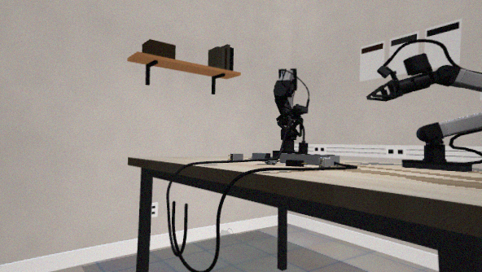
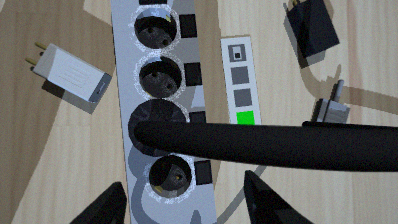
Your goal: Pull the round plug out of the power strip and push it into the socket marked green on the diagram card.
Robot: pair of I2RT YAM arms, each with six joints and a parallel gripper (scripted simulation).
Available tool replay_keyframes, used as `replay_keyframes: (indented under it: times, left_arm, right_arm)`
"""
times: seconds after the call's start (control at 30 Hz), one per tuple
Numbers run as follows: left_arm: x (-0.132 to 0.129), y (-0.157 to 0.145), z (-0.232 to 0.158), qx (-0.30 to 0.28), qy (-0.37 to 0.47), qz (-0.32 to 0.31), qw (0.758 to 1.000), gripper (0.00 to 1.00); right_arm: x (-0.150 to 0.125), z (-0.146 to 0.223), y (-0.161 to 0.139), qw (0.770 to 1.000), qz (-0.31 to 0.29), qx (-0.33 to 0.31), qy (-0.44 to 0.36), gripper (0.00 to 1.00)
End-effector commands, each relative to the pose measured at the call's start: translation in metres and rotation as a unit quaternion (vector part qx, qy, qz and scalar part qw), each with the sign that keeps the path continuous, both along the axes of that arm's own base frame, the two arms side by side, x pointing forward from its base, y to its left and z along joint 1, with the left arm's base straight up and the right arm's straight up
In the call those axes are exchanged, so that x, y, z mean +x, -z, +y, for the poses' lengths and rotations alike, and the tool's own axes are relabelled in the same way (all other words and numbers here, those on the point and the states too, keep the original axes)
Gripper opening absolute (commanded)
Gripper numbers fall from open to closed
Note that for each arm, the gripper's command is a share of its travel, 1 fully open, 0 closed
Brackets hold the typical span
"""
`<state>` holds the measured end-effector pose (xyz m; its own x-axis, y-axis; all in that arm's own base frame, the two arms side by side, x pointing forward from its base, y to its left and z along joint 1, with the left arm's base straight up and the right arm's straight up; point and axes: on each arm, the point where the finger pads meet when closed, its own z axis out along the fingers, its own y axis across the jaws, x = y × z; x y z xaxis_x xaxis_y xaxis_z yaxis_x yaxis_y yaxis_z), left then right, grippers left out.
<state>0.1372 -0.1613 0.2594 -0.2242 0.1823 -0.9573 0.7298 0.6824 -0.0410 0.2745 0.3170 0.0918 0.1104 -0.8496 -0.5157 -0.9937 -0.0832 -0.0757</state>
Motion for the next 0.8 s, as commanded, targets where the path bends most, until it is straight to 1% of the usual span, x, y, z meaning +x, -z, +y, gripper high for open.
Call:
replay_keyframes:
  times: [0.0, 0.07, 0.13, 0.2, 0.37, 0.47, 0.6, 0.7, 0.77]
  left_arm:
    - [-0.003, -0.017, -0.006, -0.014, 0.015, -0.008, 1.000, 1.00]
    - [-0.004, -0.030, -0.008, -0.027, 0.020, -0.019, 0.999, 1.00]
    - [-0.004, -0.030, -0.008, -0.027, 0.020, -0.019, 0.999, 1.00]
    - [-0.004, -0.045, -0.011, -0.041, 0.025, -0.029, 0.998, 1.00]
    - [-0.007, -0.078, -0.014, -0.070, 0.036, -0.049, 0.996, 1.00]
    - [-0.009, -0.095, -0.015, -0.083, 0.041, -0.057, 0.994, 1.00]
    - [-0.011, -0.111, -0.015, -0.091, 0.046, -0.062, 0.993, 1.00]
    - [-0.012, -0.113, -0.015, -0.090, 0.047, -0.061, 0.993, 1.00]
    - [-0.012, -0.120, -0.015, -0.092, 0.046, -0.062, 0.993, 1.00]
  right_arm:
    - [-0.007, -0.006, -0.037, 1.000, 0.006, 0.007, 0.014, 0.65]
    - [-0.009, -0.009, -0.043, 0.999, 0.013, -0.001, 0.046, 0.65]
    - [-0.009, -0.009, -0.043, 0.999, 0.013, -0.001, 0.046, 0.65]
    - [-0.013, -0.011, -0.052, 0.996, 0.025, -0.008, 0.087, 0.65]
    - [-0.026, -0.017, -0.089, 0.978, 0.047, -0.020, 0.203, 0.65]
    - [-0.033, -0.016, -0.114, 0.967, 0.050, -0.017, 0.251, 0.65]
    - [-0.039, -0.011, -0.135, 0.954, 0.055, -0.018, 0.293, 0.65]
    - [-0.039, -0.009, -0.137, 0.952, 0.056, -0.020, 0.300, 0.65]
    - [-0.040, -0.006, -0.143, 0.948, 0.058, -0.020, 0.312, 0.65]
